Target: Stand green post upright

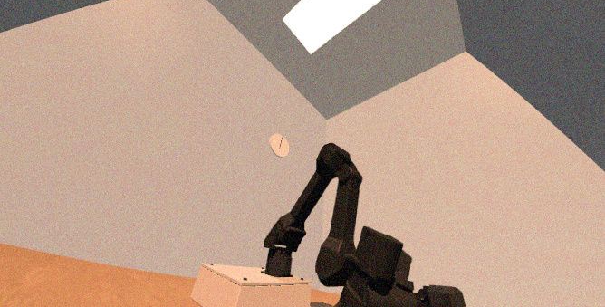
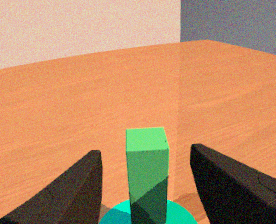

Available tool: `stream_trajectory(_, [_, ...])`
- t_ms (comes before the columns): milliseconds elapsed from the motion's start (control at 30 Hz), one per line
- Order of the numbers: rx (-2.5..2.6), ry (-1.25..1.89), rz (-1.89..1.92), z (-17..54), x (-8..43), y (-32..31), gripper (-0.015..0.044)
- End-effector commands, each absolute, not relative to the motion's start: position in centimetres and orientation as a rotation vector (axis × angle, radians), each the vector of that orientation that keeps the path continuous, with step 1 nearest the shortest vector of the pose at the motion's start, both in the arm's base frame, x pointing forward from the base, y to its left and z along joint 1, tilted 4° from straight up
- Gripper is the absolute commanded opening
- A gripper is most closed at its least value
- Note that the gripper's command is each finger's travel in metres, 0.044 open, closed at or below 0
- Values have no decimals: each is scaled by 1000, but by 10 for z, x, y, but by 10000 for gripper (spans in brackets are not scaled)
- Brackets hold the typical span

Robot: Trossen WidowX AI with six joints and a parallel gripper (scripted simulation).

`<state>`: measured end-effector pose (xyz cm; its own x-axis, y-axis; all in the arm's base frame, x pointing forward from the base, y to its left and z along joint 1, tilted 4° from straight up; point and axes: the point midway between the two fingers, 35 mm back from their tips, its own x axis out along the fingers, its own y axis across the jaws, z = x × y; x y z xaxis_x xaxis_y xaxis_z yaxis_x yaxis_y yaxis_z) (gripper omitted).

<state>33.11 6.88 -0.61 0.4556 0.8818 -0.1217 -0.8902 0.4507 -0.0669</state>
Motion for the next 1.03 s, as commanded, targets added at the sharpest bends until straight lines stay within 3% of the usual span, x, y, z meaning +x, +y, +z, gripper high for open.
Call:
stream_trajectory(0, [-130,71,1095,-6,331,69,285])
stream_trajectory(167, [-130,71,1095,-6,331,69,400])
stream_trajectory(1000, [-132,88,1088,83,333,74,400])
